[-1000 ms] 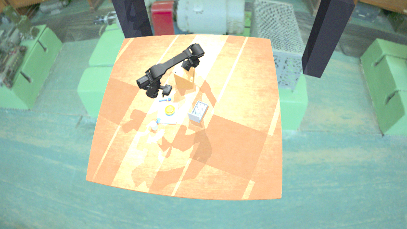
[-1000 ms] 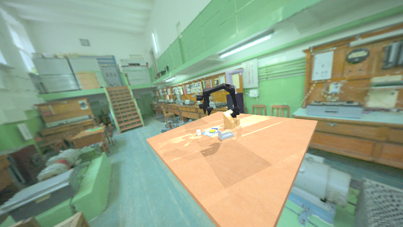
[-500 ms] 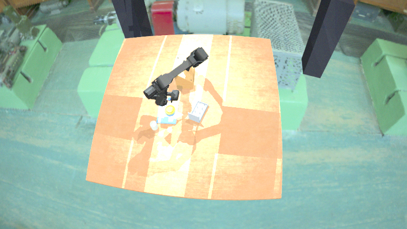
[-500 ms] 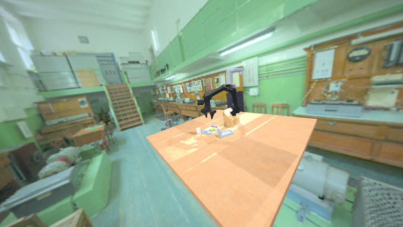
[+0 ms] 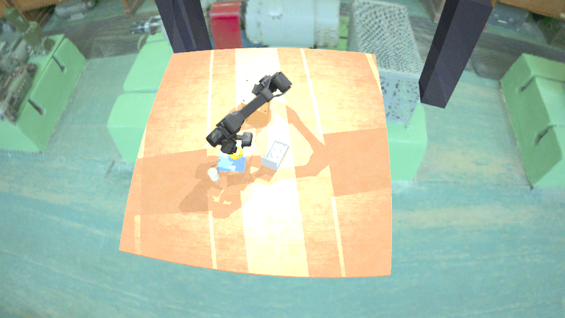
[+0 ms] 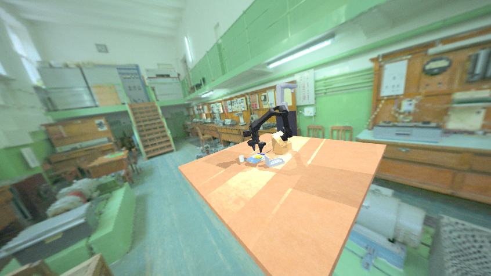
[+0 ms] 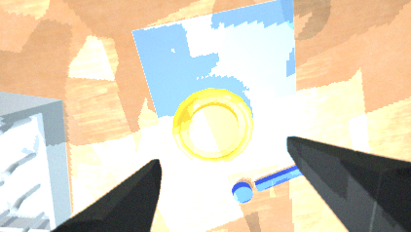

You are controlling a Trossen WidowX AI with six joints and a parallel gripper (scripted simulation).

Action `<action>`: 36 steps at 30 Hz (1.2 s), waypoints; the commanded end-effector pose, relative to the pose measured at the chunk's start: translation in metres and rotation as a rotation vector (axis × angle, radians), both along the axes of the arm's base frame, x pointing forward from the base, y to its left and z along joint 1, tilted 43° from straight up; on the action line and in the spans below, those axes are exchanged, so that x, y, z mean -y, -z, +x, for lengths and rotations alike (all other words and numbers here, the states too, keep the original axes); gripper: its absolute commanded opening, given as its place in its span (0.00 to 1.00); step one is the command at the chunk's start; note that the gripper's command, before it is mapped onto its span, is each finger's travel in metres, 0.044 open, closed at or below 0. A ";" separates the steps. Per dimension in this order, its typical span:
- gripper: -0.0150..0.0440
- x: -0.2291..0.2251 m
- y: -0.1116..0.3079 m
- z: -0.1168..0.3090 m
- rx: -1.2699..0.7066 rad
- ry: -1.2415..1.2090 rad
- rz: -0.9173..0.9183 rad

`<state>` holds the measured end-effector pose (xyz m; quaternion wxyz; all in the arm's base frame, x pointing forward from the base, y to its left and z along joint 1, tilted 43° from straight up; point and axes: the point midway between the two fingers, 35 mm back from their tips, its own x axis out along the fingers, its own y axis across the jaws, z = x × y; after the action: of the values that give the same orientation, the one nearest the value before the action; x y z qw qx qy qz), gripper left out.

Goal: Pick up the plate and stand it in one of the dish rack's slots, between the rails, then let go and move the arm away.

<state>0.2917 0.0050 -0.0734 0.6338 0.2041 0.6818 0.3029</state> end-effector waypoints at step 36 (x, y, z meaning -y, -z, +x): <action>0.92 -0.039 0.039 -0.007 -0.010 0.000 0.008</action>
<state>0.2853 0.0423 -0.1115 0.6304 0.2057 0.6836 0.3050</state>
